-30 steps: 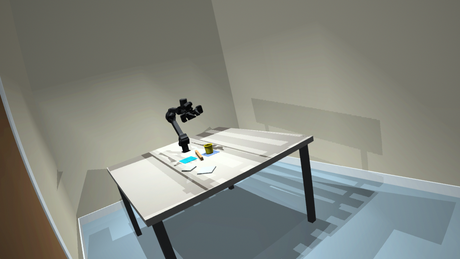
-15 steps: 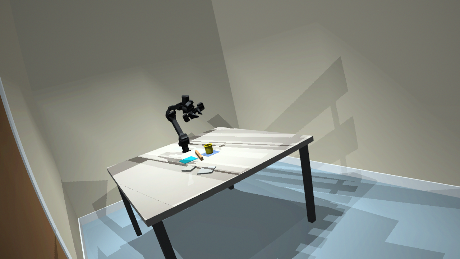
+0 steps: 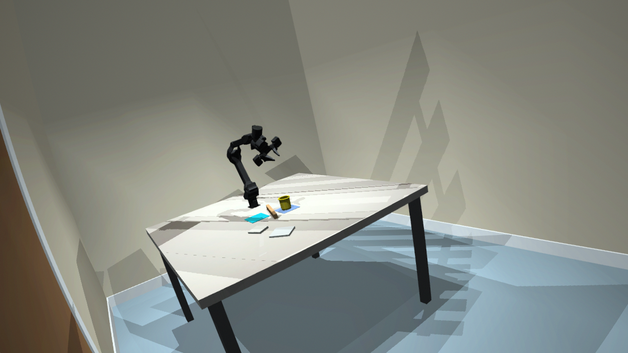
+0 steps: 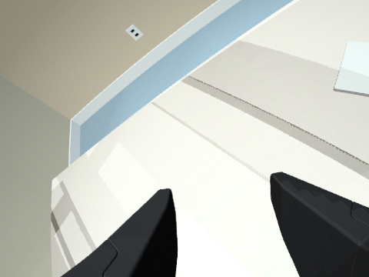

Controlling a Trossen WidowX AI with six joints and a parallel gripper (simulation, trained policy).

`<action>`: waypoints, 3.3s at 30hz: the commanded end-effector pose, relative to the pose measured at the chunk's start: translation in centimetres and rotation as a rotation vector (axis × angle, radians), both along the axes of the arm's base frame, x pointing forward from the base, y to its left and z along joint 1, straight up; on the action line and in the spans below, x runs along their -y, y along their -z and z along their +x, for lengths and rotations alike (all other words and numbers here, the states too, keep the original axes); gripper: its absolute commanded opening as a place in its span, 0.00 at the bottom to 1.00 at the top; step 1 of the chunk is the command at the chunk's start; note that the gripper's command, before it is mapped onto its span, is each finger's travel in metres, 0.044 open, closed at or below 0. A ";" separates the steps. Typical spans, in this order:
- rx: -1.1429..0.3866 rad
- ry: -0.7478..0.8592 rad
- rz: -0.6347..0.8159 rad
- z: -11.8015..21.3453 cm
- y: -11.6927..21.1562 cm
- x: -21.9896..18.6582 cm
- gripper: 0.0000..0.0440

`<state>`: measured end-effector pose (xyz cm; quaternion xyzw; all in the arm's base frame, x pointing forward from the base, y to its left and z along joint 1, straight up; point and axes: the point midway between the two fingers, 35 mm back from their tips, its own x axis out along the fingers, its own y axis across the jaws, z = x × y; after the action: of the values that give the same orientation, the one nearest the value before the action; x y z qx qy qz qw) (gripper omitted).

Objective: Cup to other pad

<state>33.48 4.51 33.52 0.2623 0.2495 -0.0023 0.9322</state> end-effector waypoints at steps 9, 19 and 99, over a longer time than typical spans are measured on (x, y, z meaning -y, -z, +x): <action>-0.183 0.057 0.141 0.3 0.6 -1.5 0.39; -0.343 0.127 0.222 0.2 2.0 -2.4 0.38; -1.238 0.662 -0.002 -5.8 24.0 -0.7 0.42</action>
<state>28.03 5.30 10.82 0.2822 0.6381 -0.4286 0.5740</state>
